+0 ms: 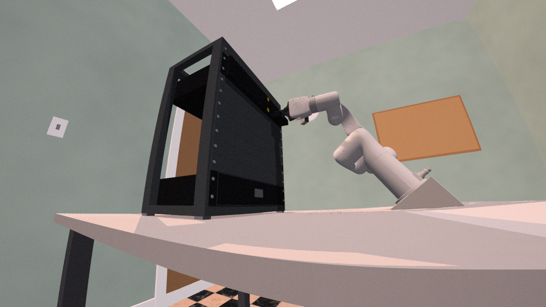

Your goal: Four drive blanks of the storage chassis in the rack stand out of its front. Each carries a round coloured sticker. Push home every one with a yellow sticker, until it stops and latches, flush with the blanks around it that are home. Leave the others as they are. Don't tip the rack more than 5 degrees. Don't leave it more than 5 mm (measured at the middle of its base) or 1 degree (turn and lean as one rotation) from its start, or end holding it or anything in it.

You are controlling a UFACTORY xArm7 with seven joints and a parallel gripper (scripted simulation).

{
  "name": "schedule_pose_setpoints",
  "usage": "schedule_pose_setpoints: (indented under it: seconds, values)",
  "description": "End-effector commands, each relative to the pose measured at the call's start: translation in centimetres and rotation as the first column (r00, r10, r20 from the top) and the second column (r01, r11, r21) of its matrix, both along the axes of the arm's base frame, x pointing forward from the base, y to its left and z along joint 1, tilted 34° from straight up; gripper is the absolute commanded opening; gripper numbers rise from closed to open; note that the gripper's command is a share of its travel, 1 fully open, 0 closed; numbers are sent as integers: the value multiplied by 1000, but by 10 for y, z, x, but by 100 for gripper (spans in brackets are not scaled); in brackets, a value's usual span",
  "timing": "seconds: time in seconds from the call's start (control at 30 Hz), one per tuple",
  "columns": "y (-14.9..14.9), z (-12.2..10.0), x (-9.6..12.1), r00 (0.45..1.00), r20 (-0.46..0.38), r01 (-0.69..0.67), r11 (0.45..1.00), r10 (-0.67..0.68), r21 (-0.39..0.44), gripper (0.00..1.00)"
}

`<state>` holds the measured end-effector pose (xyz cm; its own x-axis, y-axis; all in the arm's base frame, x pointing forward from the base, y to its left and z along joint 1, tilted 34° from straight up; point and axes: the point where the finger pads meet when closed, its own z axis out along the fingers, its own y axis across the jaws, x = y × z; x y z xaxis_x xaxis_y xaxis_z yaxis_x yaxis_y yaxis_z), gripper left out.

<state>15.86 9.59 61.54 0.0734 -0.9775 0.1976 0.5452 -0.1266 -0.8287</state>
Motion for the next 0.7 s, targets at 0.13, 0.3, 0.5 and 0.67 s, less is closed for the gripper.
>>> schedule_pose_setpoints:
  seconds: [0.13,0.3,0.5,0.67]
  values:
    - [-1,0,-2,1000,1,0,1000,0,2,0]
    - [-2,-3,-7,1000,1,0,1000,0,2,0]
    - [-7,-17,-30,1000,1,0,1000,0,2,0]
    - [-12,-33,-55,1000,1,0,1000,0,2,0]
